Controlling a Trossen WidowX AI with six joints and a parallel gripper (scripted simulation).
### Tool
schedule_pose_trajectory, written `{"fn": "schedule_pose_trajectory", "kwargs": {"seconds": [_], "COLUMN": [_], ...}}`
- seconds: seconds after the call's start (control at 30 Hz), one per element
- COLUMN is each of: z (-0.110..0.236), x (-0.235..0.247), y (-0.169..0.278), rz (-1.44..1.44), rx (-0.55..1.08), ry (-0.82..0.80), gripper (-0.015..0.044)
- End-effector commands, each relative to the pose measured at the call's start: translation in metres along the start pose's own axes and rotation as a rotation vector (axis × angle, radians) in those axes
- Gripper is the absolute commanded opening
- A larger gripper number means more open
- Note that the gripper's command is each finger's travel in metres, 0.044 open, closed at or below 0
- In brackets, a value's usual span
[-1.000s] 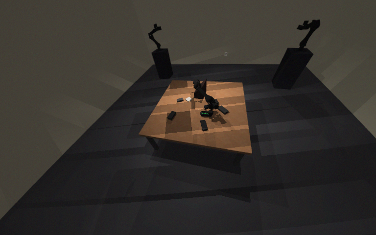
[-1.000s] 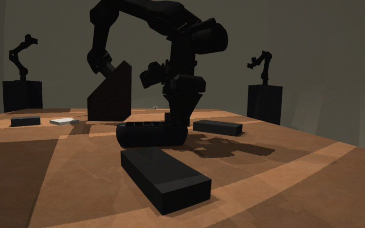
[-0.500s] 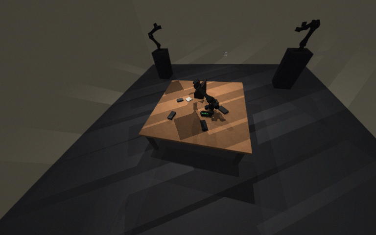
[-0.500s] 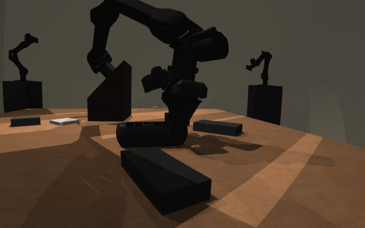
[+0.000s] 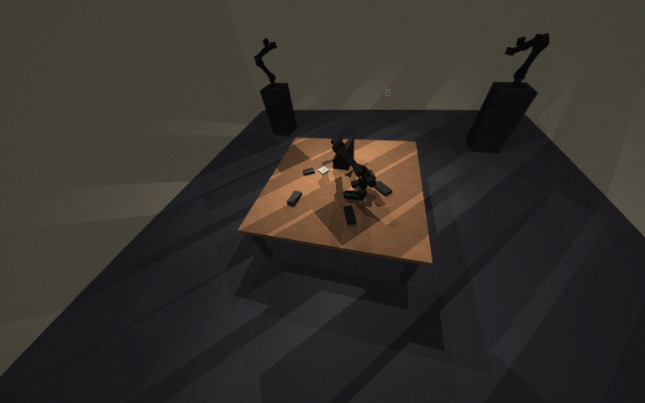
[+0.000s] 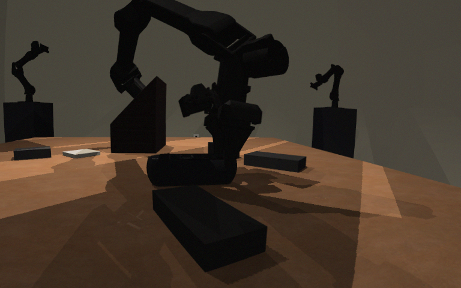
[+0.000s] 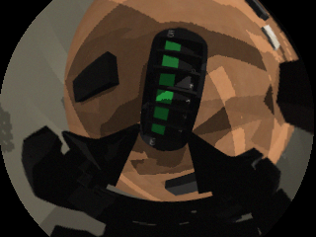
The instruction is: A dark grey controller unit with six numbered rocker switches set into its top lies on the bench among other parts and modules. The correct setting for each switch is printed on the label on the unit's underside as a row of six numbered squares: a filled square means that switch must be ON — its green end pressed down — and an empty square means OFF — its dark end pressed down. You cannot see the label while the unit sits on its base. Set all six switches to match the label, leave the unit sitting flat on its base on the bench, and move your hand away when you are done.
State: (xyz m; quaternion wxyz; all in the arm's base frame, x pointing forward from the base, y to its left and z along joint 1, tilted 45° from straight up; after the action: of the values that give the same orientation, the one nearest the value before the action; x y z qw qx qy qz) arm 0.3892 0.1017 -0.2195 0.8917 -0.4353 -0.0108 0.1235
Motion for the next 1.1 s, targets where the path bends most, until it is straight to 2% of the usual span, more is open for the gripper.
{"fn": "schedule_pose_trajectory", "kwargs": {"seconds": [0.0, 1.07], "z": [0.002, 0.02], "x": [0.001, 0.003], "y": [-0.001, -0.01], "rz": [0.003, 0.003], "rx": [-0.007, -0.03], "ry": [0.001, 0.029], "gripper": [0.0325, 0.0335]}}
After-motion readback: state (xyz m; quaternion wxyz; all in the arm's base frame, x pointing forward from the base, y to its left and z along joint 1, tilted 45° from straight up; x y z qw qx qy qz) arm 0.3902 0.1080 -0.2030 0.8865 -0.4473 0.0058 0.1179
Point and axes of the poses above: the point midway between the two fingers, 35 mm back from their tips, its own z axis back along the fingers, its own x axis across the jaws, y = z × x, the point moved 3 cm from there along z, back along the fingers, and after that the axes turned 8 degrees about z, right-handed, at the moved point
